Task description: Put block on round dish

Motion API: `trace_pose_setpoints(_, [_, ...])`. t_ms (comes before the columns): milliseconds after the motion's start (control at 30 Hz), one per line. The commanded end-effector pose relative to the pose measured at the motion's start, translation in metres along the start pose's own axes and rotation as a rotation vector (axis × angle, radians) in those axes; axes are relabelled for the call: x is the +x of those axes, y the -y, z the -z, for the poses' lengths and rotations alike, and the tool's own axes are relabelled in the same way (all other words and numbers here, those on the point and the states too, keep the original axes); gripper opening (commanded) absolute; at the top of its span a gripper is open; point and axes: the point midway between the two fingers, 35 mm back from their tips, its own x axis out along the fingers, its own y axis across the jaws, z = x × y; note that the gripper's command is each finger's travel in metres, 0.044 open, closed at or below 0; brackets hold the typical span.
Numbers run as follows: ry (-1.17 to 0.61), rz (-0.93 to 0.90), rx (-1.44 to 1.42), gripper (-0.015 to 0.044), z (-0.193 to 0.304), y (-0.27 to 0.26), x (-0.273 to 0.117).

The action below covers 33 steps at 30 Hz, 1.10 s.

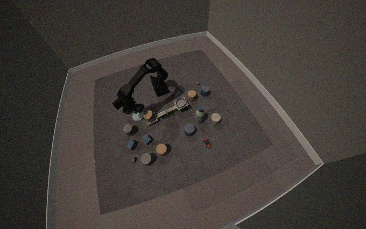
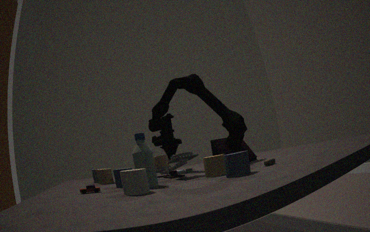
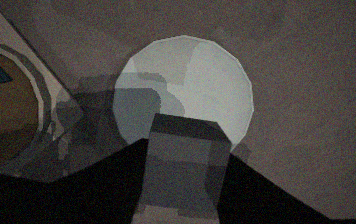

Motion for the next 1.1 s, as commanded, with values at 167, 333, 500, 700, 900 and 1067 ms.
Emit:
trace_pose_setpoints(167, [-0.001,-0.002,-0.004,0.0000,0.001,0.001,0.037])
trace_pose_setpoints(333, [-0.001,-0.002,-0.004,0.0000,0.001,0.001,0.039])
trace_pose_setpoints(500, [-0.001,-0.002,-0.004,0.0000,0.000,0.001,0.046])
trace_pose_setpoints(700, [-0.001,-0.003,-0.004,0.0000,0.001,0.001,0.055])
trace_pose_setpoints(900, [-0.005,0.001,-0.009,0.0105,0.001,0.001,0.053])
trace_pose_setpoints(1067, [-0.005,0.001,-0.009,0.0236,0.001,0.001,0.053])
